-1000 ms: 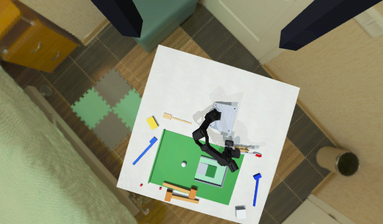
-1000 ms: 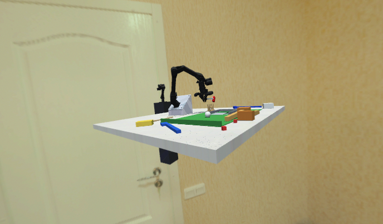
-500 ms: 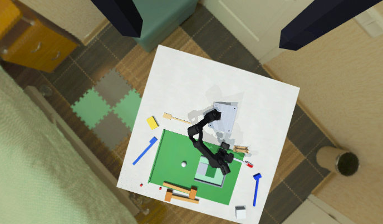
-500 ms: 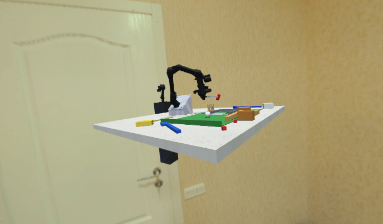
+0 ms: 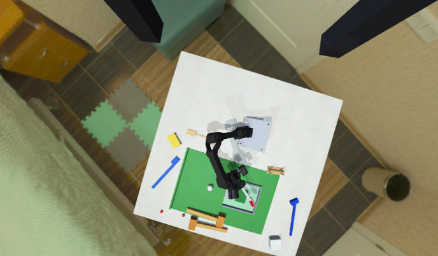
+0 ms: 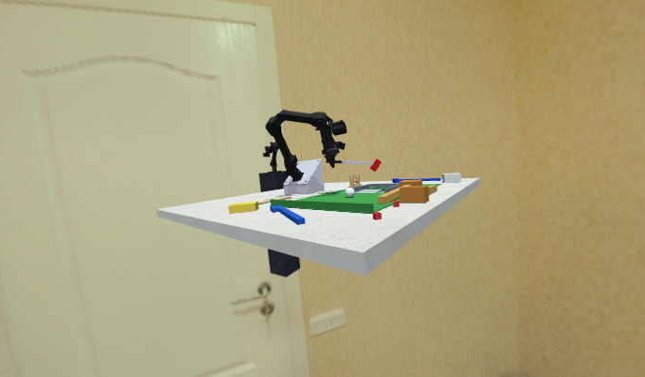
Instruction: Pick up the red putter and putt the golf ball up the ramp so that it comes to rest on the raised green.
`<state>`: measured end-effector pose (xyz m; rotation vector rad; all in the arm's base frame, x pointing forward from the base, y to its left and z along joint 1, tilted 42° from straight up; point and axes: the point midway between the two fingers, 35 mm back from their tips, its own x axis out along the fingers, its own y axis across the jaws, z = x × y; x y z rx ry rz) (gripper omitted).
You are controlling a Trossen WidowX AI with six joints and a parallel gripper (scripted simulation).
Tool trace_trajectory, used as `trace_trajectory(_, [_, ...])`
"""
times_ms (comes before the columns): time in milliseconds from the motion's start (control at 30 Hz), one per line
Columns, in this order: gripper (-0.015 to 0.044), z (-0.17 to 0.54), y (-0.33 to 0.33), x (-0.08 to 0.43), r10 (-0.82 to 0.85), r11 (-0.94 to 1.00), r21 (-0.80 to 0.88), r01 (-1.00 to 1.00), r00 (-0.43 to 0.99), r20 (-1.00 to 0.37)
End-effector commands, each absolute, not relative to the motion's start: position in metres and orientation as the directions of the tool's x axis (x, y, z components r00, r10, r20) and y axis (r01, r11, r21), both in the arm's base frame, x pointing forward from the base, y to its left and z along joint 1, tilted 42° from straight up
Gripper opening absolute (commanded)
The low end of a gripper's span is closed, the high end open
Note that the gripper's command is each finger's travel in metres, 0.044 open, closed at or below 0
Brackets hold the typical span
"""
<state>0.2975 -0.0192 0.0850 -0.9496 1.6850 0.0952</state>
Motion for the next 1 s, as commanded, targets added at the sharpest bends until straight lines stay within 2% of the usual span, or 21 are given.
trace_trajectory(0, [0.0,0.111,-0.041,0.294,-0.554,0.727,-0.474,-0.496,-0.017,-0.832])
trace_trajectory(267, [0.0,0.158,-0.09,0.27,-0.609,0.782,-0.593,-0.19,-0.034,-0.792])
trace_trajectory(533, [0.0,0.202,-0.131,0.232,-0.663,0.735,-0.666,0.125,-0.07,-0.745])
trace_trajectory(967, [0.0,0.19,-0.148,0.227,-0.667,0.727,-0.67,0.151,-0.074,-0.741])
